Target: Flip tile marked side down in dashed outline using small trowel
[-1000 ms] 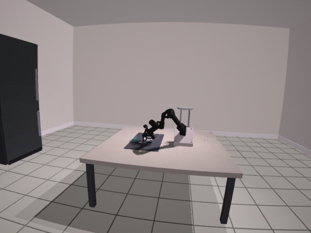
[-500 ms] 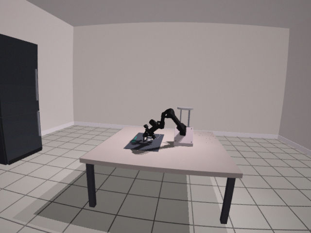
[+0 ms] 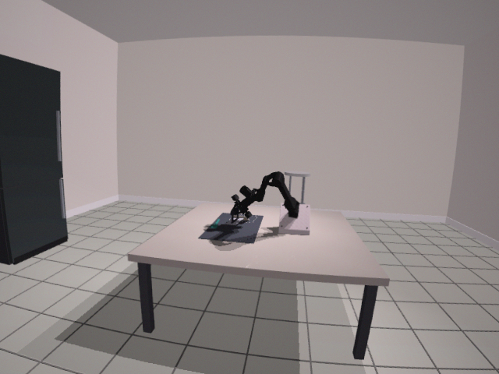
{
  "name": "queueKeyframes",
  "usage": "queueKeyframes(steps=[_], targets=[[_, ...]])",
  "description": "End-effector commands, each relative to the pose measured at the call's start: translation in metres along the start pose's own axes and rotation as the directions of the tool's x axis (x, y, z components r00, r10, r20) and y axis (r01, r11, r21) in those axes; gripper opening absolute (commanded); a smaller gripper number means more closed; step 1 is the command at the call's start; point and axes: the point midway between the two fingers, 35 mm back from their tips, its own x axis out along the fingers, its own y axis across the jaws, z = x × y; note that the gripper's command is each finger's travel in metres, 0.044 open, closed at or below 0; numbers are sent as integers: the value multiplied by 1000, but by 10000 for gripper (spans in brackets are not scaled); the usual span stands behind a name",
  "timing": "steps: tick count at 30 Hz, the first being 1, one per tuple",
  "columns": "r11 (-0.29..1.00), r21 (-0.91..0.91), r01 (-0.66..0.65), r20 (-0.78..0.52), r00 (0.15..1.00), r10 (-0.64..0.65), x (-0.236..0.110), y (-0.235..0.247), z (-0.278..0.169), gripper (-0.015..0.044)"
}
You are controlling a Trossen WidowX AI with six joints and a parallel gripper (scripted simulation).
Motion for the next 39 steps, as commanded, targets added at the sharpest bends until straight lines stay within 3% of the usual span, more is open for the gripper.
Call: queueKeyframes(steps=[1,19,39], targets=[[1000,-13,26,-2,1000,-26,-10,-19,-12,0],[1000,-15,27,-4,1000,-27,-16,-26,-79,0],[1000,-16,27,-5,1000,-27,-2,-10,-110,0]])
